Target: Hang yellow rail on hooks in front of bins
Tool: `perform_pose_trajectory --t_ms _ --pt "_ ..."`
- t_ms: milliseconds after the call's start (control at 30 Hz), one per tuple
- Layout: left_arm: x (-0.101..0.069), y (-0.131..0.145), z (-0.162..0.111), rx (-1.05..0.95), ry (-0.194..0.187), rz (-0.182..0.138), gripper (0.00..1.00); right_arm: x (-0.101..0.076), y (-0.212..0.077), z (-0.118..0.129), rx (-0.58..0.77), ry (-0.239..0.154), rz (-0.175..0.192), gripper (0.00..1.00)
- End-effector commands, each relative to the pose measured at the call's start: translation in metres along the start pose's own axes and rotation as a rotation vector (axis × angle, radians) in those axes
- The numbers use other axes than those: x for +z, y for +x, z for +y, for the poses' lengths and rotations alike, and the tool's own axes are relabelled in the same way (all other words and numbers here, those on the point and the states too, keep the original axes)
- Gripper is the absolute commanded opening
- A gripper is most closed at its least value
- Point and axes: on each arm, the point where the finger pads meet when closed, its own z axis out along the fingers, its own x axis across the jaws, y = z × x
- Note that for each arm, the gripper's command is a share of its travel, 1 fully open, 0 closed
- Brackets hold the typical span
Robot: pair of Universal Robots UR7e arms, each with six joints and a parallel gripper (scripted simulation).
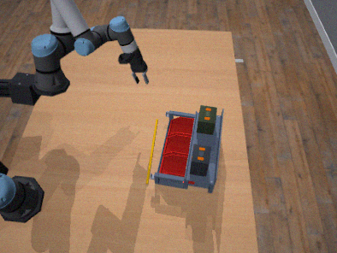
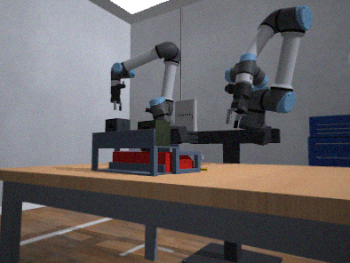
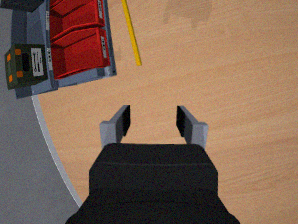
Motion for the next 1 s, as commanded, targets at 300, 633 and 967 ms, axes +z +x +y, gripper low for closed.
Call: perform_pose_trajectory --t_ms 300,633,967 --pt "0.059 -0.067 -0.092 -0.11 0.036 0.132 1.0 0.0 0.0 0.0 0.0 -0.002 0.0 1.0" --pt "0.118 -0.099 -0.194 -0.201 0.011 0.251 1.0 0.0 0.0 0.0 0.0 -0.002 0.0 1.0" --pt "0.146 -0.103 -0.243 -0.24 -0.018 0.298 1.0 0.0 0.0 0.0 0.0 -0.002 0.0 1.0"
